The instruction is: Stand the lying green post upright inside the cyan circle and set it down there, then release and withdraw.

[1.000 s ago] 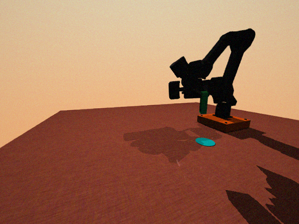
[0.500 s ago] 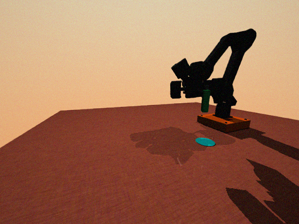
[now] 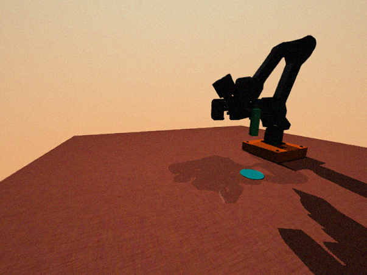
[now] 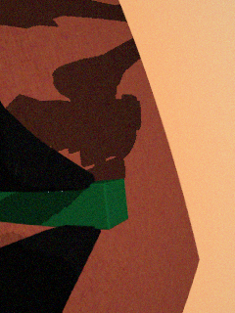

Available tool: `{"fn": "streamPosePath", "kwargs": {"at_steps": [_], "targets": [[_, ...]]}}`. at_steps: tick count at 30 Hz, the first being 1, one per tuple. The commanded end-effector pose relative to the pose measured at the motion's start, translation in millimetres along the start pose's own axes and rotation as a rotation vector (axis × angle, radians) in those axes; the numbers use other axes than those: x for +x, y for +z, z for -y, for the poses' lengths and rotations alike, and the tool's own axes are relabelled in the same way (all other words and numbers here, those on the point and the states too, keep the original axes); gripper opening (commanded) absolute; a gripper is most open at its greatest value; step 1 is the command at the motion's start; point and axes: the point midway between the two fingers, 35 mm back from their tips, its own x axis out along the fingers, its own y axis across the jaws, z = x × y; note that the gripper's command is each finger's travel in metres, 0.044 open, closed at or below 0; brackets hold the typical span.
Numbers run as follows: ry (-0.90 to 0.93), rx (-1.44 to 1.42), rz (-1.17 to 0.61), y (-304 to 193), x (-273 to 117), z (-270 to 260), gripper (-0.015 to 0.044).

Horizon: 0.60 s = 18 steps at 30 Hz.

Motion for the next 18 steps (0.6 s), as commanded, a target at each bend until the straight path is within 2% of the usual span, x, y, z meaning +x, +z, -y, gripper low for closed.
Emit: {"fn": "streamPosePath", "kwargs": {"at_steps": [1,18], "targets": [[0.009,-0.011,0.017,0.7,-2.2,-3.4,0.0023],[0.022,-0.034,0.045,0.5,-6.8,-9.7,0.0023]]}}
